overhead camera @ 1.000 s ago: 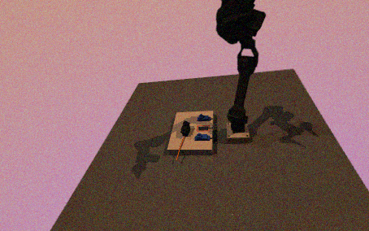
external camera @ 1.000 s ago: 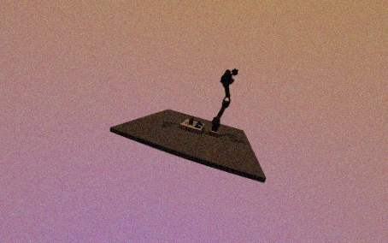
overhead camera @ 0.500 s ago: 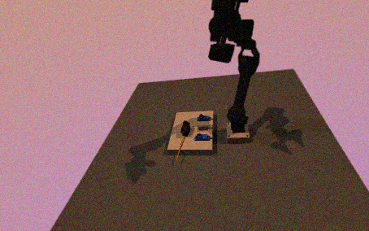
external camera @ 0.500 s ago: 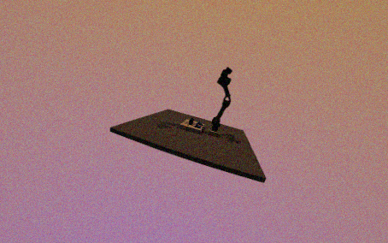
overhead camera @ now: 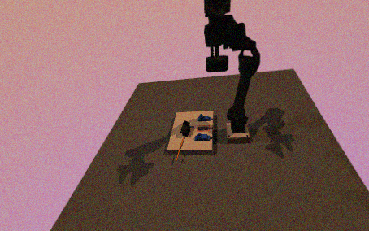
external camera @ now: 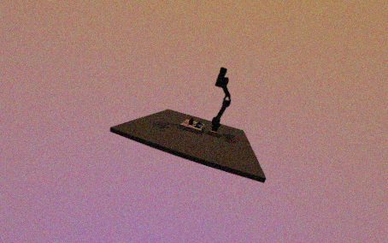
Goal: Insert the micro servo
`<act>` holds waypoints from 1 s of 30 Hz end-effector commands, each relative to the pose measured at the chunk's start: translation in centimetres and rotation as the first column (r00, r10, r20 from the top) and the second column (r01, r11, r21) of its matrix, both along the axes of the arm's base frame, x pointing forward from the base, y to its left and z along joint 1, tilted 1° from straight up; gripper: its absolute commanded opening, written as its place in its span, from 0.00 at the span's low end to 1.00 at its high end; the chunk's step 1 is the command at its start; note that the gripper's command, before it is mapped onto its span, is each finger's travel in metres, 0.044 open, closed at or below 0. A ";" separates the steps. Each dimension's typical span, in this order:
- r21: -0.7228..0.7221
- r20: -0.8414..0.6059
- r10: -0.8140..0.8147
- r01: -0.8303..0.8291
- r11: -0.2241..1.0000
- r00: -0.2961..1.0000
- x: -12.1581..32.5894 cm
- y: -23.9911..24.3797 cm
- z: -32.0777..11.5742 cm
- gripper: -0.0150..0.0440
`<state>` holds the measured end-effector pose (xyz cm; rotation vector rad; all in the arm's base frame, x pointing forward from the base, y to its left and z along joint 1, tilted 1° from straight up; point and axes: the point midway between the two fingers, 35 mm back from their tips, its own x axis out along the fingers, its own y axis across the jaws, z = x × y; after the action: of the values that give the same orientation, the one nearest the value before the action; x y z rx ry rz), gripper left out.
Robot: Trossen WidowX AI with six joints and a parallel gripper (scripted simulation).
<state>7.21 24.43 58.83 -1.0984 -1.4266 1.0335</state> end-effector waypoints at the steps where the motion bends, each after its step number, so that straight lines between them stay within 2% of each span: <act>1: -0.048 -0.138 -0.034 0.028 0.998 0.990 1.9 0.8 -1.4 1.00; 15: -0.164 -0.541 -0.175 0.100 0.981 0.823 7.3 2.0 -5.5 1.00; 30: -0.267 -0.839 -0.313 0.165 0.949 0.445 12.8 2.0 -10.4 1.00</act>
<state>18.73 26.50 49.77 -0.6893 -0.4371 1.2443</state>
